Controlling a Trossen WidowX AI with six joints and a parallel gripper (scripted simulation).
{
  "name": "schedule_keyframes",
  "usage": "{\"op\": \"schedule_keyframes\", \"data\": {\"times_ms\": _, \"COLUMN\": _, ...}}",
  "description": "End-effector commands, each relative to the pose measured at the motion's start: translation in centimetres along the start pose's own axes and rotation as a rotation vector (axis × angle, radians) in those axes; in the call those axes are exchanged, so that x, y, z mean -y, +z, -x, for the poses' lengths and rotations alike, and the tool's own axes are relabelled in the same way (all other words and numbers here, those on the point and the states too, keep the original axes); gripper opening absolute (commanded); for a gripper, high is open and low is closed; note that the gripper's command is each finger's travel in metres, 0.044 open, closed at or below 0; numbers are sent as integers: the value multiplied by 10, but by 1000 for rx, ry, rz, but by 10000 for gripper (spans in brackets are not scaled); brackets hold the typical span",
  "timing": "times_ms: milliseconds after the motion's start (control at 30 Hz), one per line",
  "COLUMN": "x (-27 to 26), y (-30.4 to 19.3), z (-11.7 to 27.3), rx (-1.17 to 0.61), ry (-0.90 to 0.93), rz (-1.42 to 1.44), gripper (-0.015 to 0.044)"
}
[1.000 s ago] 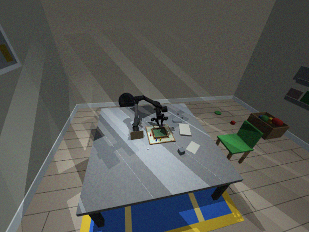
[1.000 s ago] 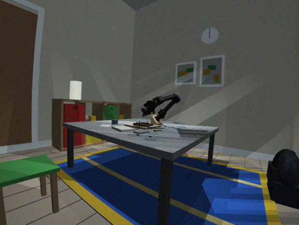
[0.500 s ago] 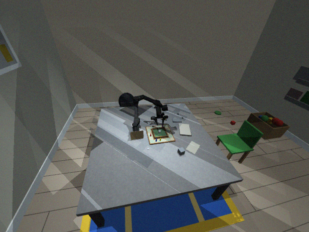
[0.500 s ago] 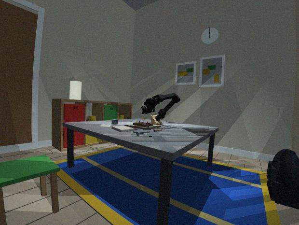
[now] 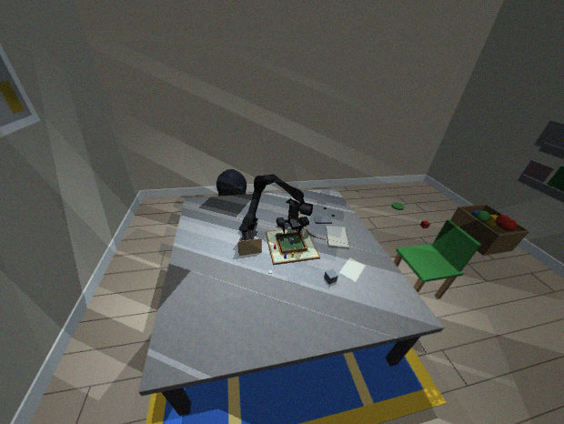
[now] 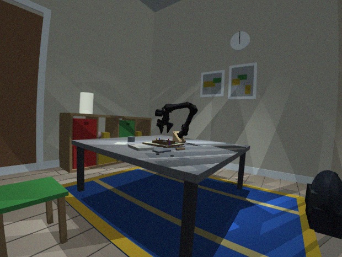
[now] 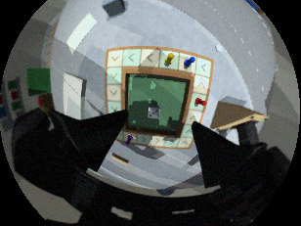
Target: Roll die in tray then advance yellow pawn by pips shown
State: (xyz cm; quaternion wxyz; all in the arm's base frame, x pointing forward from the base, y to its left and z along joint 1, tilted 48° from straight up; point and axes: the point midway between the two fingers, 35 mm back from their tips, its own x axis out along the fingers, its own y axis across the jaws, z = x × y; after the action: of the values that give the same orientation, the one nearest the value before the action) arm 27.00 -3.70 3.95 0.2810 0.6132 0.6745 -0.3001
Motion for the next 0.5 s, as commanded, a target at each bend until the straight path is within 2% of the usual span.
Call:
{"op": "schedule_keyframes", "data": {"times_ms": 0, "x": 0, "y": 0, "z": 0, "rx": 0, "ry": 0, "rz": 0, "gripper": 440}}
{"op": "schedule_keyframes", "data": {"times_ms": 33, "x": 0, "y": 0, "z": 0, "rx": 0, "ry": 0, "rz": 0, "gripper": 440}}
{"op": "schedule_keyframes", "data": {"times_ms": 100, "x": 0, "y": 5, "z": -1, "rx": -4, "ry": 1, "rz": 54, "gripper": 387}}
{"op": "schedule_keyframes", "data": {"times_ms": 333, "x": 1, "y": 56, "z": -16, "rx": -38, "ry": 26, "rz": 618, "gripper": 204}}
{"op": "schedule_keyframes", "data": {"times_ms": 467, "x": 6, "y": 84, "z": -28, "rx": -53, "ry": 55, "rz": 949, "gripper": 200}}
